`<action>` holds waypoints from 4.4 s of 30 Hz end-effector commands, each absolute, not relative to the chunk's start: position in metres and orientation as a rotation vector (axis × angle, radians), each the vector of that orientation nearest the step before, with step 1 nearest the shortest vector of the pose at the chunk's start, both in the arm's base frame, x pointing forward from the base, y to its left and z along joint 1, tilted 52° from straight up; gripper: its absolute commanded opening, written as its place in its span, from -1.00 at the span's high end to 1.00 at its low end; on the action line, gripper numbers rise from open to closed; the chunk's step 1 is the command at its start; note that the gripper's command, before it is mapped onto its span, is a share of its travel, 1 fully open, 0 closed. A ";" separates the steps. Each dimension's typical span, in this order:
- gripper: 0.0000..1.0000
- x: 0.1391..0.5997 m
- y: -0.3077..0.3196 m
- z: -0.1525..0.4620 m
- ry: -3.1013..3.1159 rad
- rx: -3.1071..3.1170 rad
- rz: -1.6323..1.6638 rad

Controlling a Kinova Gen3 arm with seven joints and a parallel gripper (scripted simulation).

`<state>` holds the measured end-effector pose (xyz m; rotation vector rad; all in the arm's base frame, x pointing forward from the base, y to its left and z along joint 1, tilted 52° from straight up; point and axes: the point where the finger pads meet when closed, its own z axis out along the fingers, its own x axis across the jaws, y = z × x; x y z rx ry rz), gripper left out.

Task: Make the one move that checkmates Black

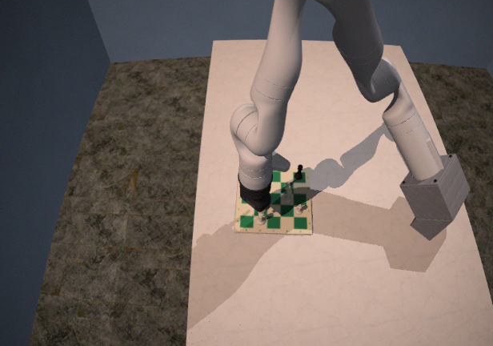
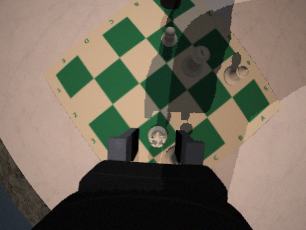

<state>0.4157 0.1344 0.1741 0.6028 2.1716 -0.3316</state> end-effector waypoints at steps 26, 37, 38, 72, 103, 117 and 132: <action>-0.45 0.416 0.135 0.174 2.172 0.602 -0.330; -0.45 0.416 0.135 0.174 2.172 0.602 -0.330; -0.45 0.416 0.135 0.174 2.172 0.602 -0.330; -0.45 0.416 0.135 0.174 2.172 0.602 -0.330; -0.45 0.436 0.122 0.155 2.172 0.602 -0.330; -0.45 0.437 0.122 0.155 2.172 0.602 -0.330; -0.45 0.437 0.122 0.155 2.172 0.602 -0.330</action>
